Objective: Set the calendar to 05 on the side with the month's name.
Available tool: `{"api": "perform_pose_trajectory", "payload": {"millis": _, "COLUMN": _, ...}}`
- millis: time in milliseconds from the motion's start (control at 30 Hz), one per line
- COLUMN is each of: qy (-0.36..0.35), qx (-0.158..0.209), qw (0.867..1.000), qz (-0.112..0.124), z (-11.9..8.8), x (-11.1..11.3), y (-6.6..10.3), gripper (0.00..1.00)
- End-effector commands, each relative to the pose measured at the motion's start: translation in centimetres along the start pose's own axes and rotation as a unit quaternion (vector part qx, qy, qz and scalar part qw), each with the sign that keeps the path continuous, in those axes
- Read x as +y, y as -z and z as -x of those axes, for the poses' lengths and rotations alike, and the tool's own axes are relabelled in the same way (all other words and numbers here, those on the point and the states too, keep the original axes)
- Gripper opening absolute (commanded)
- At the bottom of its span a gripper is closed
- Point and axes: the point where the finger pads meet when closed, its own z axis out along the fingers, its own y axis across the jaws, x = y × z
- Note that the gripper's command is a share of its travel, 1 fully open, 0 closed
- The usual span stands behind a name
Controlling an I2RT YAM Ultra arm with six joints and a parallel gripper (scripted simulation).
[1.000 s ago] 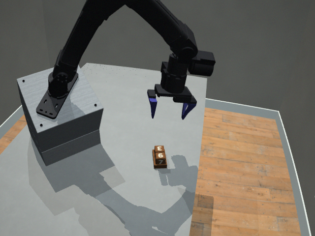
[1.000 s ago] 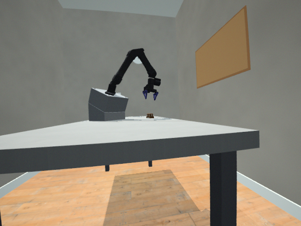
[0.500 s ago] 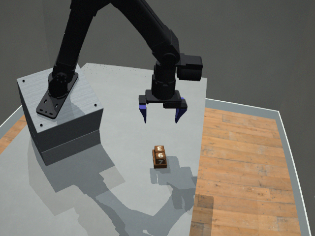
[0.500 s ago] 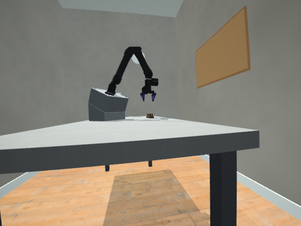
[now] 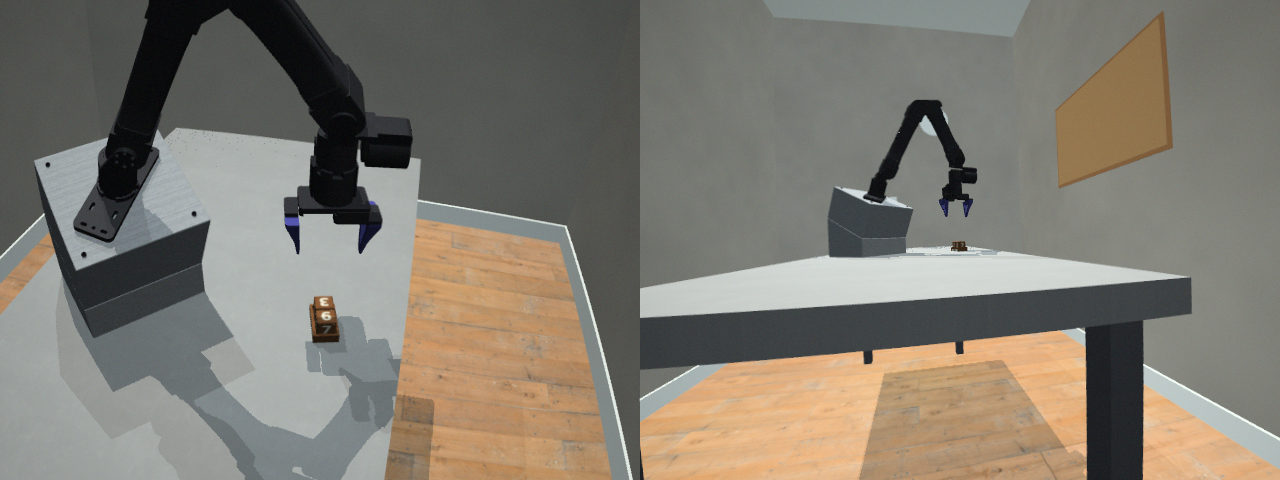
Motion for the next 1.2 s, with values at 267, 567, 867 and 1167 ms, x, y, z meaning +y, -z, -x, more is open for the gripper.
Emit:
{"api": "perform_pose_trajectory", "payload": {"millis": 267, "qy": 0.002, "qx": -0.006, "qw": 1.000, "qz": -0.006, "z": 0.3, "x": -0.2, "y": -4.7, "gripper": 0.47}}
{"api": "perform_pose_trajectory", "payload": {"millis": 567, "qy": 0.002, "qx": -0.006, "qw": 1.000, "qz": -0.006, "z": 0.3, "x": -0.2, "y": -4.7, "gripper": 0.47}}
{"api": "perform_pose_trajectory", "payload": {"millis": 867, "qy": 0.002, "qx": -0.006, "qw": 1.000, "qz": -0.006, "z": 0.3, "x": -0.2, "y": -4.7, "gripper": 0.47}}
{"api": "perform_pose_trajectory", "payload": {"millis": 1167, "qy": 0.002, "qx": -0.006, "qw": 1.000, "qz": -0.006, "z": 0.3, "x": -0.2, "y": -4.7, "gripper": 0.47}}
